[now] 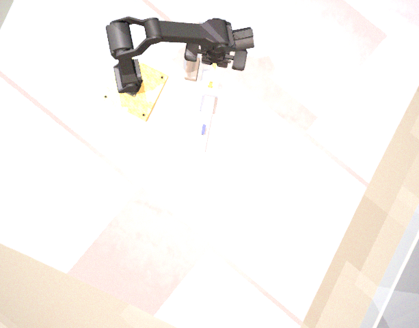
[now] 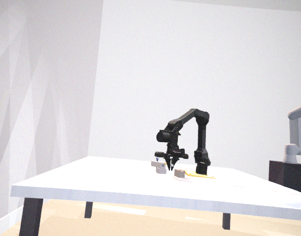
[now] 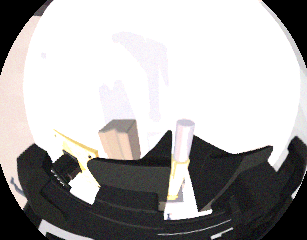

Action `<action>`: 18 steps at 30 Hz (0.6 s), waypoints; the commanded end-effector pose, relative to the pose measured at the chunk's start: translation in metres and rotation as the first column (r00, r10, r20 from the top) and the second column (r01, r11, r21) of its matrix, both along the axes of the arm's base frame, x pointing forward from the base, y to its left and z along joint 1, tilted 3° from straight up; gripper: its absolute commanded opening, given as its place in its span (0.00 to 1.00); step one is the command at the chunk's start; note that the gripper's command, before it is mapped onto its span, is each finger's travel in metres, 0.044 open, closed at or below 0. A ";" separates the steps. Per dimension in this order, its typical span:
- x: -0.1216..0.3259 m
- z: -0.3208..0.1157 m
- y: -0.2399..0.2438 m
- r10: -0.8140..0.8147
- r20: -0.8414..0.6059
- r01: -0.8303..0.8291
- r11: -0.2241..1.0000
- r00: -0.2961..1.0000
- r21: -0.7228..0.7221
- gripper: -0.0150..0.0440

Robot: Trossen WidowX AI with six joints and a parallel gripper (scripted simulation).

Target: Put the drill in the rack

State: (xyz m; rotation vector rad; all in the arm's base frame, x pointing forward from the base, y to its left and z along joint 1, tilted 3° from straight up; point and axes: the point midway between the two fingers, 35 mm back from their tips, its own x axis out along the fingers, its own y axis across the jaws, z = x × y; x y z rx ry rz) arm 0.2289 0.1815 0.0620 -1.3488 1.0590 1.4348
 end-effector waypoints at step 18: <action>0.000 0.008 -0.001 0.004 0.004 -0.004 1.000 1.000 0.004 0.25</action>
